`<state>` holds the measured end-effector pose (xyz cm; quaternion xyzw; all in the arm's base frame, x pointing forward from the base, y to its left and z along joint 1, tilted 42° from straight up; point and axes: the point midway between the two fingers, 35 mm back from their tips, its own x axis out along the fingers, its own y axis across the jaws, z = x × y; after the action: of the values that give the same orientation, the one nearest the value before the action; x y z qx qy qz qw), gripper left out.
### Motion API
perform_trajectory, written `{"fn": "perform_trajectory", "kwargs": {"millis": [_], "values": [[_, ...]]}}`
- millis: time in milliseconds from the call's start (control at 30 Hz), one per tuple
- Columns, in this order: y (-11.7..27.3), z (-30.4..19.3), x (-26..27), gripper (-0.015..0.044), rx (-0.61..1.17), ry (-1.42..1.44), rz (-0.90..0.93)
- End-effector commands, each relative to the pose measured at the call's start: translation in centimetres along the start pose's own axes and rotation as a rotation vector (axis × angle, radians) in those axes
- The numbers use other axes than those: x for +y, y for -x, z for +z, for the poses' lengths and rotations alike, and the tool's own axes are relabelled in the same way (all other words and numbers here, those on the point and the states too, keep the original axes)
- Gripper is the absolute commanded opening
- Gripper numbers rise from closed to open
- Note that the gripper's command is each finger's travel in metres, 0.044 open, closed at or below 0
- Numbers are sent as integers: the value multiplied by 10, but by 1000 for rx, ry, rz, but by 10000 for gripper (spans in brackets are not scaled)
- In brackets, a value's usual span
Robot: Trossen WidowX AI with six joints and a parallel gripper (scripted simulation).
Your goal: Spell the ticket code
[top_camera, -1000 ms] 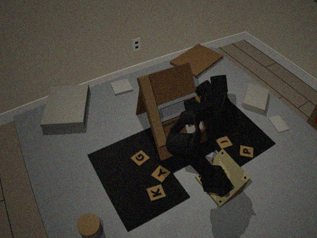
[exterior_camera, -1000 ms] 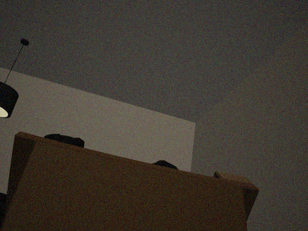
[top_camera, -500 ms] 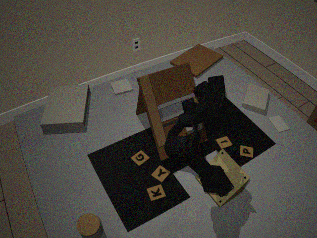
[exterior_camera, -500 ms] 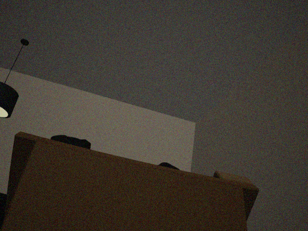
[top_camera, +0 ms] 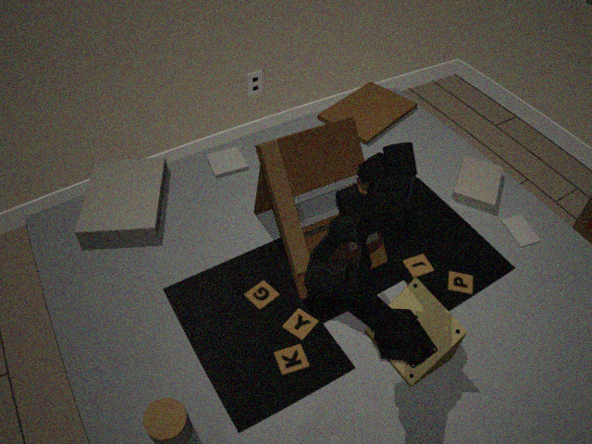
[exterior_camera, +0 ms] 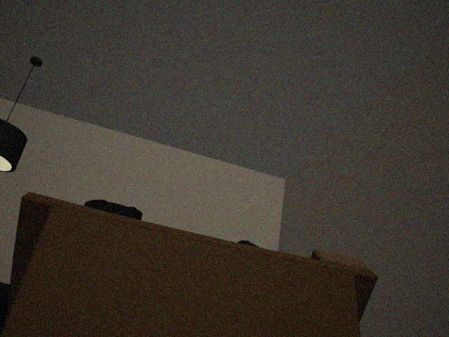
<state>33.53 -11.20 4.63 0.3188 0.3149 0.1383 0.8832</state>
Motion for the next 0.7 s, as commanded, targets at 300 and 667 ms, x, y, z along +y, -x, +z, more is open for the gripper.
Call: {"fn": "perform_trajectory", "kwargs": {"millis": [300,667], "values": [[-1,-3,8,0,6,-7,-1],[-1,-3,14,0,6,-8,0]]}}
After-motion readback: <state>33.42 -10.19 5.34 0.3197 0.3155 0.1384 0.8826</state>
